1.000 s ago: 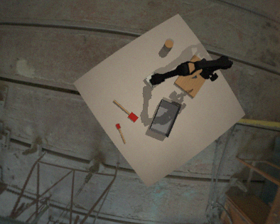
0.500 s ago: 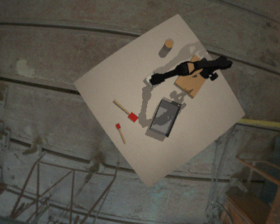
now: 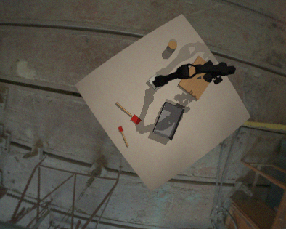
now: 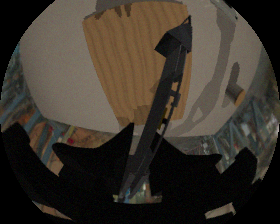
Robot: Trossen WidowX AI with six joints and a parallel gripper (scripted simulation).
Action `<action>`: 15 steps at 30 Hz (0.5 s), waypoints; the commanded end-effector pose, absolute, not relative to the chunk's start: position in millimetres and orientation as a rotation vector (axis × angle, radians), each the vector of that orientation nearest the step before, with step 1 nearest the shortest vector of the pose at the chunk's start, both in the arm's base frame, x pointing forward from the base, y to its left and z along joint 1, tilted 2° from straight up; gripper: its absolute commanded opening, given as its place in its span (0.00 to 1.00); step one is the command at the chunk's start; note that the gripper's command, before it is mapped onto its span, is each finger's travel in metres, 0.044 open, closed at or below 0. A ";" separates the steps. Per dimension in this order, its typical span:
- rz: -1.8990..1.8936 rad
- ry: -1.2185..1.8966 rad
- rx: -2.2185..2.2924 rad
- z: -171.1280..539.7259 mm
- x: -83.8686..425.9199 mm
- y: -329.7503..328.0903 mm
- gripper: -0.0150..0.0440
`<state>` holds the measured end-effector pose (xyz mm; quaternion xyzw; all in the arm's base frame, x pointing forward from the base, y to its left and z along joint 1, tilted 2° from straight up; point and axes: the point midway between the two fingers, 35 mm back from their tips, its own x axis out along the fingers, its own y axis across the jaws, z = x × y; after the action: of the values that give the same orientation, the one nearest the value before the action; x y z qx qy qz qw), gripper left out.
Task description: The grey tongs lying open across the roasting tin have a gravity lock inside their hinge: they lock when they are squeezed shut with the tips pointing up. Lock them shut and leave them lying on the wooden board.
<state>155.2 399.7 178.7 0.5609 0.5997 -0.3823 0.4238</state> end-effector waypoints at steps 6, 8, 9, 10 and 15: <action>-0.898 1.617 1.516 178.6 159.4 402.0 0.00; -0.882 1.641 1.538 178.5 160.3 402.3 0.00; -0.874 1.653 1.548 178.4 160.8 402.4 0.00; -0.865 1.665 1.559 178.4 161.2 402.4 0.00; -0.820 1.723 1.609 178.6 163.0 401.8 0.00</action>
<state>163.1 403.7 176.6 0.6033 0.6441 -0.3267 0.3383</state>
